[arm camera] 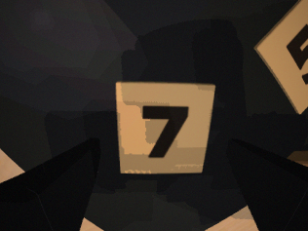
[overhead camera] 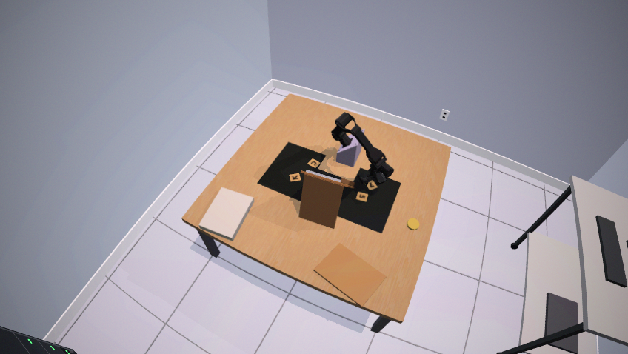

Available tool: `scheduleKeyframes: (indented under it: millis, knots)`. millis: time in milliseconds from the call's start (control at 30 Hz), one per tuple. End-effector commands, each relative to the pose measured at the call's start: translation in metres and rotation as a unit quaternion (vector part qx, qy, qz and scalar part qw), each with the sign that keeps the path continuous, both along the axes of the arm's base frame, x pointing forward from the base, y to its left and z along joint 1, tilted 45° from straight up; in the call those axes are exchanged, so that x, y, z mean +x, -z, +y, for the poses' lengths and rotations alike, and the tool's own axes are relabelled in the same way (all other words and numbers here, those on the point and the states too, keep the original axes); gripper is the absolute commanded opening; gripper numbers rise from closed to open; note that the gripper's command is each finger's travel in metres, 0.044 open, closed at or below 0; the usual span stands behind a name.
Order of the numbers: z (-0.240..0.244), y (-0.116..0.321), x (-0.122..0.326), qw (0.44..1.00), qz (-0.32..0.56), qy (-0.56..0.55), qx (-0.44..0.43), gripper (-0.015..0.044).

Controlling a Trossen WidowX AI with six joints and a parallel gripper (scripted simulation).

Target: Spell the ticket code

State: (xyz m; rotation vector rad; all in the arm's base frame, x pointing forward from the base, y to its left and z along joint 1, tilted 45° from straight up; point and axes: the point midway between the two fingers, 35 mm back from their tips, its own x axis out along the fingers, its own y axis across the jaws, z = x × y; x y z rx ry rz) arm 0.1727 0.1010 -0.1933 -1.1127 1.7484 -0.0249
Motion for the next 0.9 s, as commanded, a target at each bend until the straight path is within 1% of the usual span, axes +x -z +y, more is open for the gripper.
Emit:
scheduleKeyframes:
  millis: [0,333,667,700,867]
  knots:
    - [-0.002,0.002,0.0,1.0,0.0,-0.002,-0.001,0.034]
    - [-0.013,0.013,0.0,1.0,0.0,-0.002,-0.001,0.034]
    - [-0.013,0.013,0.0,1.0,0.0,-0.002,-0.001,0.034]
    - [-0.013,0.013,0.0,1.0,0.0,-0.002,-0.001,0.0314]
    - [-0.013,0.013,0.0,1.0,0.0,-0.002,-0.001,0.028]
